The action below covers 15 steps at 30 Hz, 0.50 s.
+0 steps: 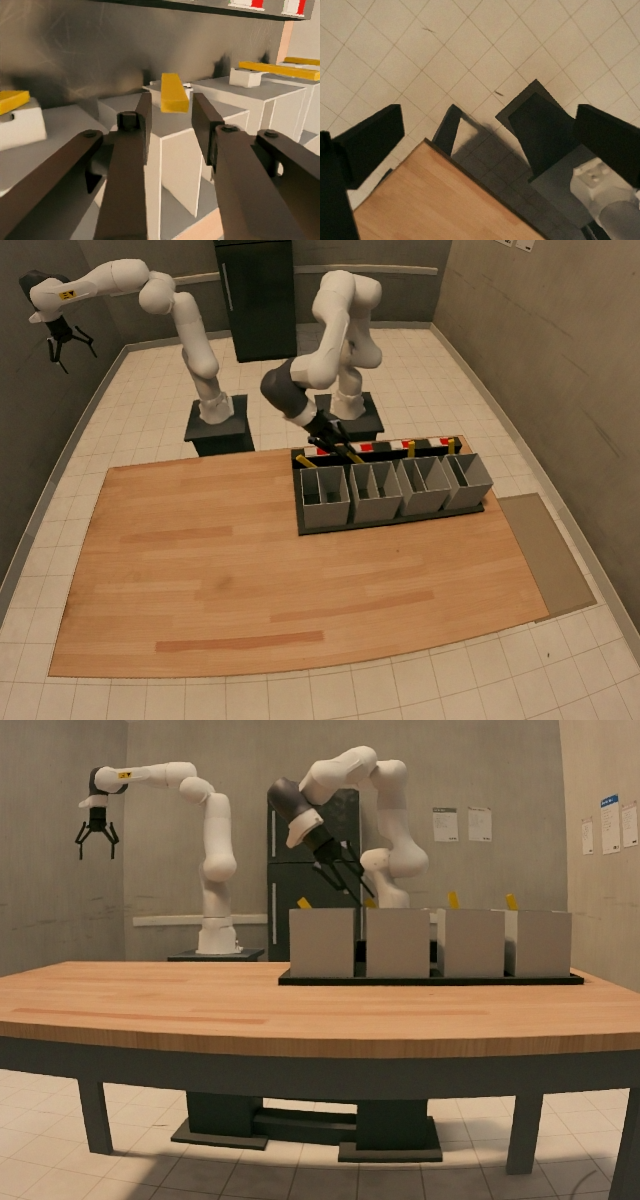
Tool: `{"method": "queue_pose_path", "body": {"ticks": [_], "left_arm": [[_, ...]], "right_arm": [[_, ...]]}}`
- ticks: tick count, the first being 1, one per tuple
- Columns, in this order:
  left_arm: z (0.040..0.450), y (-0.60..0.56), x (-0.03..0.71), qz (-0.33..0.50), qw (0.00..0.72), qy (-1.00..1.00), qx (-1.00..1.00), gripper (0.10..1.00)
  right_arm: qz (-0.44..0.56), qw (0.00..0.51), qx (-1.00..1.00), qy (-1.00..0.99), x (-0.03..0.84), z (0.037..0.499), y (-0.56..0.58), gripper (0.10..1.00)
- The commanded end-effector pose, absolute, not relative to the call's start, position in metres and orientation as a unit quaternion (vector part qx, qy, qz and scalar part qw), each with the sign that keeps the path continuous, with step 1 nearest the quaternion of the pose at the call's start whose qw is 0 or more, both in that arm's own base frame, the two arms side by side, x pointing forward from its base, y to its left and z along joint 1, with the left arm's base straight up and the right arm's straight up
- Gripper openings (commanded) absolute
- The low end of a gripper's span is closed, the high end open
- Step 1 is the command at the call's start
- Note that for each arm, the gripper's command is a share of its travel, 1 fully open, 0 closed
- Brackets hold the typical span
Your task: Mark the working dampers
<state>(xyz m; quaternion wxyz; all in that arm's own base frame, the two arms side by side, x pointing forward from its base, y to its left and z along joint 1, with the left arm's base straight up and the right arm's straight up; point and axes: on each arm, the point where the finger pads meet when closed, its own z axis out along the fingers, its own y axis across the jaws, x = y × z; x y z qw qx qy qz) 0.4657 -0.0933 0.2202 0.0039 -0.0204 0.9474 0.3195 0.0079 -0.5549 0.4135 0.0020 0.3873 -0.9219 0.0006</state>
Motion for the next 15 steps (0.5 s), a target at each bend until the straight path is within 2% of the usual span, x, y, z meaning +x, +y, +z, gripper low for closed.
{"method": "queue_pose_path", "body": {"ticks": [1, 15], "left_arm": [[0.233, -0.099, 0.459, 0.325, -0.007, 0.945, -0.020, 0.303], [0.251, -0.113, 0.460, 0.325, -0.007, 0.945, -0.020, 0.303]], "right_arm": [[0.000, 0.000, 0.390, -0.921, 0.008, 0.413, -0.554, 1.000], [0.000, 0.000, 0.390, -0.921, 0.008, 0.413, -0.554, 1.000]]}}
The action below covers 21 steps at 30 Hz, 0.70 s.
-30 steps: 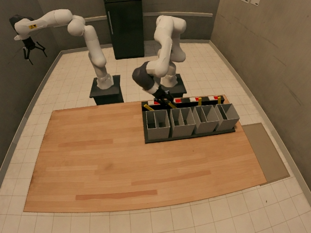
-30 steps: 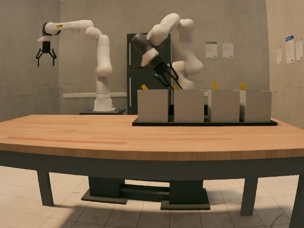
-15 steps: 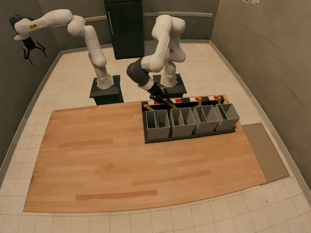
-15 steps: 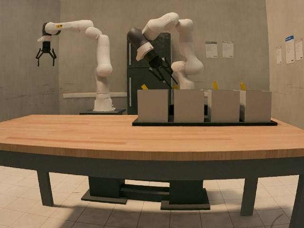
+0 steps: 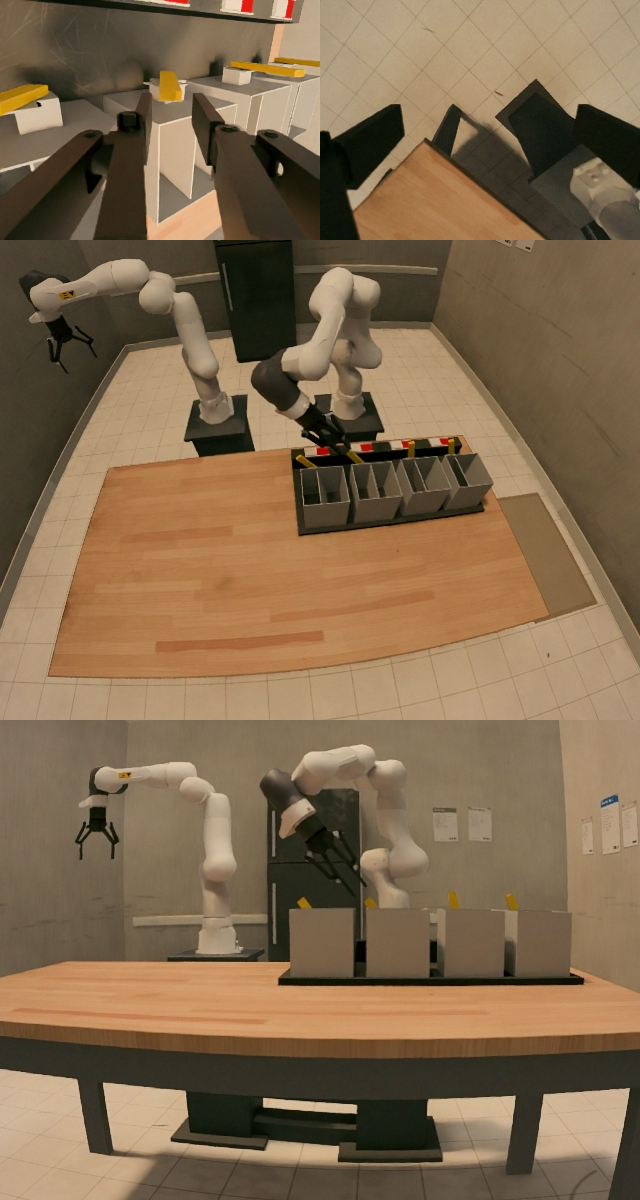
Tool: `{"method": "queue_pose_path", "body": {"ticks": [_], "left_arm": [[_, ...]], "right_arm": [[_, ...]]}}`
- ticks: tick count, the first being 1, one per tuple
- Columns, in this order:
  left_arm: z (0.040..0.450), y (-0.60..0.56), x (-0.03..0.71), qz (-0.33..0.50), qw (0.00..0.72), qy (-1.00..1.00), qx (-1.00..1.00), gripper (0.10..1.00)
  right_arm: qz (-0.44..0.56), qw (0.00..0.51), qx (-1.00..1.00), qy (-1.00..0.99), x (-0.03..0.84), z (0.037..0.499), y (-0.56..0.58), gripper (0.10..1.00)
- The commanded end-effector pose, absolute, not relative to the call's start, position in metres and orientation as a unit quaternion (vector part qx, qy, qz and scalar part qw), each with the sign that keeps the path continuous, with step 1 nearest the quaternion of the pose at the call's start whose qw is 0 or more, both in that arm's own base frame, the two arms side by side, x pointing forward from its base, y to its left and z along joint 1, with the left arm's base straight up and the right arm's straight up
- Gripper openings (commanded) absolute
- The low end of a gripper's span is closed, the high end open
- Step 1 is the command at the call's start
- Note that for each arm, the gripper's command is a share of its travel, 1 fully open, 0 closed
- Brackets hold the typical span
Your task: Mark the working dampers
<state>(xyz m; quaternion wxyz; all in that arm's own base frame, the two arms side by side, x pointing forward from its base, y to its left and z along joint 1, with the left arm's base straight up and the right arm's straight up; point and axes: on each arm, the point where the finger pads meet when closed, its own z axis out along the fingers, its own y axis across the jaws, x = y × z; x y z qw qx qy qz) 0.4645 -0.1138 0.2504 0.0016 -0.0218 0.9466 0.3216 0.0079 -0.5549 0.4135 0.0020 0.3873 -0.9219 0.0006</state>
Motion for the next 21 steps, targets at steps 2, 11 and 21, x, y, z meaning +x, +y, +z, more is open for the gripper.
{"method": "queue_pose_path", "body": {"ticks": [2, 11, 21], "left_arm": [[0.251, -0.113, 0.460, 0.325, -0.007, 0.945, -0.020, 0.303], [0.276, -0.064, 0.505, 0.196, 0.000, 0.980, -0.021, 0.303], [0.291, -0.037, 0.532, 0.115, -0.004, 0.993, -0.021, 0.303]], "right_arm": [[0.000, 0.000, 0.390, -0.921, 0.008, 0.413, -0.554, 1.000], [0.000, 0.000, 0.390, -0.921, 0.008, 0.413, -0.554, 1.000], [0.000, 0.000, 0.390, -0.921, 0.008, 0.413, -0.554, 1.000]]}}
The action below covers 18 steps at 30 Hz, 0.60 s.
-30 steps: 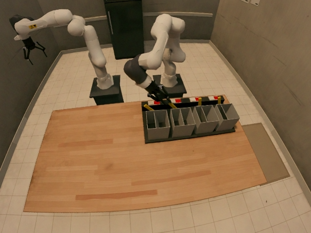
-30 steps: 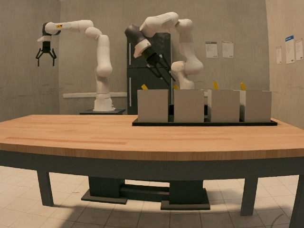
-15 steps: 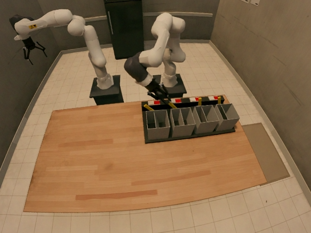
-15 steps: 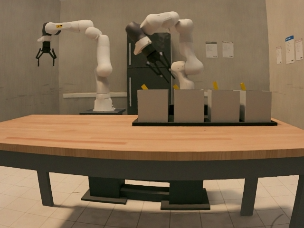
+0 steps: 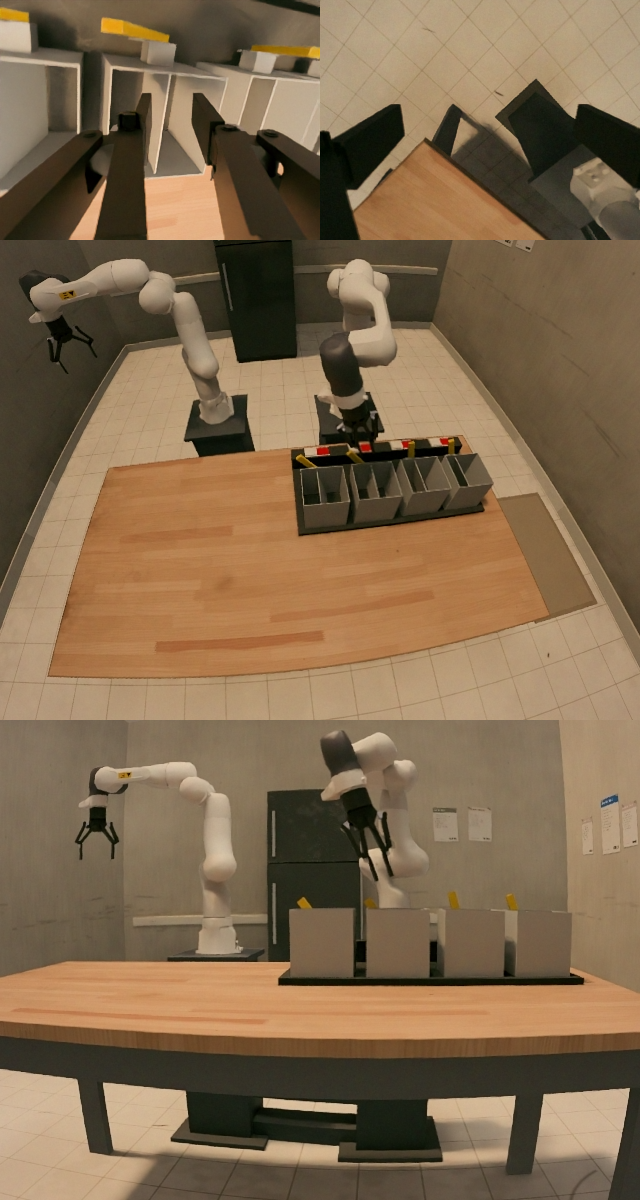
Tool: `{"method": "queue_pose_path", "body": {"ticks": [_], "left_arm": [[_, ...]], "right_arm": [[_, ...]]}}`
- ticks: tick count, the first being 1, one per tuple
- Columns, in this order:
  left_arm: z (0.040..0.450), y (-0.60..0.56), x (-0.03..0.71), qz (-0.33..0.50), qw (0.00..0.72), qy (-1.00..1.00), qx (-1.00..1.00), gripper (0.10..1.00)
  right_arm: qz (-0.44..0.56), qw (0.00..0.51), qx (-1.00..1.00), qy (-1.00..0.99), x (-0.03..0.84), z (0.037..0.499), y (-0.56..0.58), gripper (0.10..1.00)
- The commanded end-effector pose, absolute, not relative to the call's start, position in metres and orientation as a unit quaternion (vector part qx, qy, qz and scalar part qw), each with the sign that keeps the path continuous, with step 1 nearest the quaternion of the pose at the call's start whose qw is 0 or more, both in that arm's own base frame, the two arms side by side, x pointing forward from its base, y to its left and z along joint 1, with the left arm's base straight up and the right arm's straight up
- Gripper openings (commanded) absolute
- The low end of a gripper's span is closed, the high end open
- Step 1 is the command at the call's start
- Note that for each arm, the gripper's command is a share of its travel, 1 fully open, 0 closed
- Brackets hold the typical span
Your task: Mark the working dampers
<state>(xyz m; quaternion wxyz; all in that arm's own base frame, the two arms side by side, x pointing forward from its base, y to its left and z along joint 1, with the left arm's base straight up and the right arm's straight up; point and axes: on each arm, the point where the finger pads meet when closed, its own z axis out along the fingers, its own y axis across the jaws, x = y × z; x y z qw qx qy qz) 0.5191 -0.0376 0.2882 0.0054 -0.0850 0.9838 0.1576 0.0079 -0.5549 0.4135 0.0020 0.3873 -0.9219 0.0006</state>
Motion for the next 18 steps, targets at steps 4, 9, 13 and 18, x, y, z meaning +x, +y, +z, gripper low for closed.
{"method": "queue_pose_path", "body": {"ticks": [4, 9, 13, 18], "left_arm": [[0.294, -0.030, 0.538, 0.096, -0.004, 0.995, -0.021, 0.303], [0.305, -0.009, 0.558, 0.037, -0.003, 0.999, -0.022, 0.303], [0.311, 0.002, 0.568, 0.007, -0.001, 1.000, -0.021, 0.303], [0.312, 0.005, 0.571, 0.000, 0.000, 1.000, -0.021, 0.303]], "right_arm": [[0.000, 0.000, 0.390, -0.921, 0.008, 0.413, -0.554, 1.000], [0.000, 0.000, 0.390, -0.921, 0.008, 0.413, -0.554, 1.000], [0.000, 0.000, 0.390, -0.921, 0.008, 0.413, -0.554, 1.000], [0.000, 0.000, 0.390, -0.921, 0.008, 0.413, -0.554, 1.000]]}}
